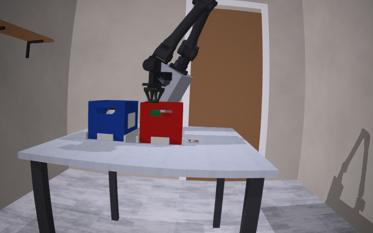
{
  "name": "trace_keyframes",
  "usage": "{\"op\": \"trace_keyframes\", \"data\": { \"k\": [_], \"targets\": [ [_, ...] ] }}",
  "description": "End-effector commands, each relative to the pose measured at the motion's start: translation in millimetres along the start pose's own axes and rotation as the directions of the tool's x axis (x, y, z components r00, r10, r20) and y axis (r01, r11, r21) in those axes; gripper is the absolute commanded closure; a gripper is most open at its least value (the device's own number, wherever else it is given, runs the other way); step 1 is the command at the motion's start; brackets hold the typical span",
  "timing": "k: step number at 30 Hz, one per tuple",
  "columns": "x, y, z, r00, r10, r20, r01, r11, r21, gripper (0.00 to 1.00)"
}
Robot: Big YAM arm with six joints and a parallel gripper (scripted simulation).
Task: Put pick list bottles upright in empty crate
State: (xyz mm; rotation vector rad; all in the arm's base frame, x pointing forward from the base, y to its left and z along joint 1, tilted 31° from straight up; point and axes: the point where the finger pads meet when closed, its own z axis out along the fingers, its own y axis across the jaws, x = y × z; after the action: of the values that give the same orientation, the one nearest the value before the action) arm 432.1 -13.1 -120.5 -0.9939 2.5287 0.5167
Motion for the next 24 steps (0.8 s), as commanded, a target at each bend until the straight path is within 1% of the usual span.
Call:
{"op": "trace_keyframes", "data": {
  "k": [1,2,4,5,6,11,15,21,22,24],
  "targets": [
    [-16,-11,0.0,1.000,-0.015,0.021,0.014,1.000,0.026,1.00],
    [-15,-10,3.0,1.000,-0.013,0.018,0.013,1.000,0.021,1.00],
    [-15,-10,3.0,1.000,-0.013,0.018,0.013,1.000,0.021,1.00],
    [-12,-15,-1.6,1.000,-0.002,0.023,0.001,0.999,0.032,1.00],
    [-11,-15,-0.5,1.000,-0.001,0.022,0.000,1.000,0.030,1.00],
    [-16,-10,4.7,1.000,-0.016,0.020,0.015,1.000,0.025,1.00],
    [-12,-12,6.8,1.000,-0.006,0.019,0.005,1.000,0.025,1.00],
    [-16,-10,9.3,1.000,-0.016,0.019,0.015,1.000,0.023,1.00],
    [-16,-16,1.7,1.000,-0.009,0.030,0.008,0.999,0.040,1.00],
    [-12,-14,8.6,1.000,-0.004,0.021,0.003,1.000,0.029,1.00]
  ]
}}
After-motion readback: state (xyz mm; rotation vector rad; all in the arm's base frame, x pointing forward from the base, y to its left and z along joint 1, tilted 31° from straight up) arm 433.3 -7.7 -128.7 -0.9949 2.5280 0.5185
